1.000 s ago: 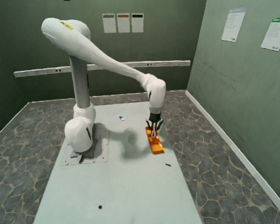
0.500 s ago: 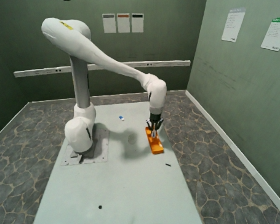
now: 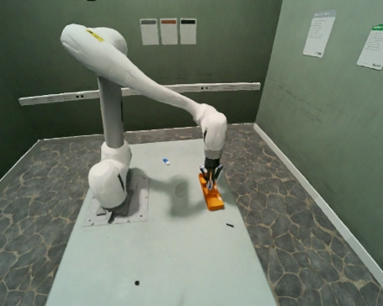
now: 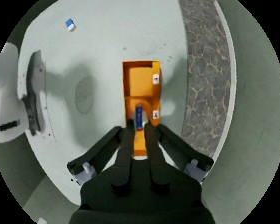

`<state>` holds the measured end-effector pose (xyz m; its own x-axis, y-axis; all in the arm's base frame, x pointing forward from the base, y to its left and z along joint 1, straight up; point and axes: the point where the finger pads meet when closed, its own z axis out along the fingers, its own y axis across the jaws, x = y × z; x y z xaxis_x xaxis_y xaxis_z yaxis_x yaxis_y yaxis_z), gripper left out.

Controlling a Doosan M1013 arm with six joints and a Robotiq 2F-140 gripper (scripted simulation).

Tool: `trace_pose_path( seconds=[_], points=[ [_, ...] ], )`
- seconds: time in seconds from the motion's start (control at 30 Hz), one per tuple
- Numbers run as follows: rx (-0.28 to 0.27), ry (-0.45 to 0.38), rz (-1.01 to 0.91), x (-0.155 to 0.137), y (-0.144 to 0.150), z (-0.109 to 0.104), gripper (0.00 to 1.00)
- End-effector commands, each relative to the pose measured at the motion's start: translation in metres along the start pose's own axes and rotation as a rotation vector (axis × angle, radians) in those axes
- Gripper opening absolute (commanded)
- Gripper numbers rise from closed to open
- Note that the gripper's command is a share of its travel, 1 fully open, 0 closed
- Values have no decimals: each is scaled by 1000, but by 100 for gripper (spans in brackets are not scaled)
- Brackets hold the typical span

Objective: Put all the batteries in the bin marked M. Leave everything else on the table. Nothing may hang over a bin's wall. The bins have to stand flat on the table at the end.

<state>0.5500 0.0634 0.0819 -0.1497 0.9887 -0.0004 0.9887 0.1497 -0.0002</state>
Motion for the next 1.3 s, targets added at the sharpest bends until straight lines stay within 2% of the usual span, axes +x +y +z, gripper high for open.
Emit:
trace_pose_path(
  seconds=[0.0, 0.37, 0.8, 0.83, 1.27],
  points=[
    [-1, 0, 0, 0, 1, 6, 15],
    [-1, 0, 0, 0, 0, 23, 15],
    [-1, 0, 0, 0, 1, 23, 15],
    [-1, 0, 0, 0, 1, 23, 26],
    [-1, 0, 0, 0, 1, 23, 26]
  ],
)
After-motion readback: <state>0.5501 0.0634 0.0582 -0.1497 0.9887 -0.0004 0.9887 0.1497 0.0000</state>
